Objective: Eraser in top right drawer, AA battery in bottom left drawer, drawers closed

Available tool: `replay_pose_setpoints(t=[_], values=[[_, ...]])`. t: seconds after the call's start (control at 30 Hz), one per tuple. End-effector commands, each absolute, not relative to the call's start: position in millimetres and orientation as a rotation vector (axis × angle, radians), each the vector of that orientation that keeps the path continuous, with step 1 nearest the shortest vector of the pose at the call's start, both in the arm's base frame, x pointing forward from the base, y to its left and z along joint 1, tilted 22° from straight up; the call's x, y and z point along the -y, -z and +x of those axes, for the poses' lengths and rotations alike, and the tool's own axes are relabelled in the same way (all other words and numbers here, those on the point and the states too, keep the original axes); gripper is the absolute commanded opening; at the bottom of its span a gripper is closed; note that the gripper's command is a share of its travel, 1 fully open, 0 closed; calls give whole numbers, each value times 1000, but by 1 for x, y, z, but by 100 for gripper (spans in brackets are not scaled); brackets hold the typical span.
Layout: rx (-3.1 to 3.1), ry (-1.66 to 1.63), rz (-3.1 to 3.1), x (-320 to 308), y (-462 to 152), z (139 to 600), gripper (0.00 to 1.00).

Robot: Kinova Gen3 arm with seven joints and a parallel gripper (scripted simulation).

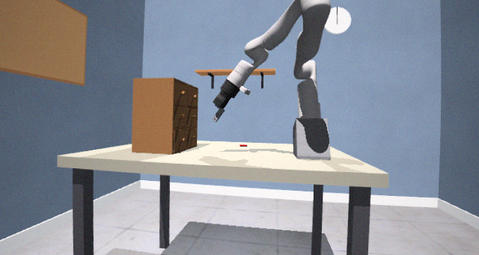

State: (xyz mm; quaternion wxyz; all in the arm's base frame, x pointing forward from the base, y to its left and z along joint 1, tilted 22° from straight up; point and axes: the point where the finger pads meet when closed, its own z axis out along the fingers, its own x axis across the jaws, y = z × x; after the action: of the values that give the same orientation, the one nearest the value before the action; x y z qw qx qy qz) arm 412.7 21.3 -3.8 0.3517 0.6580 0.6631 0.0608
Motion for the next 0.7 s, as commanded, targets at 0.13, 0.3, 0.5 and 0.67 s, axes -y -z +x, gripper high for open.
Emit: replay_pose_setpoints(t=[0.13,0.3,0.5,0.67], values=[[-1718,-138,1762,-29,-5,414,0],[-1735,-94,1797,-31,-10,410,0],[-1755,-42,1839,-34,-16,405,0],[-1767,-6,1867,-36,-21,402,0]])
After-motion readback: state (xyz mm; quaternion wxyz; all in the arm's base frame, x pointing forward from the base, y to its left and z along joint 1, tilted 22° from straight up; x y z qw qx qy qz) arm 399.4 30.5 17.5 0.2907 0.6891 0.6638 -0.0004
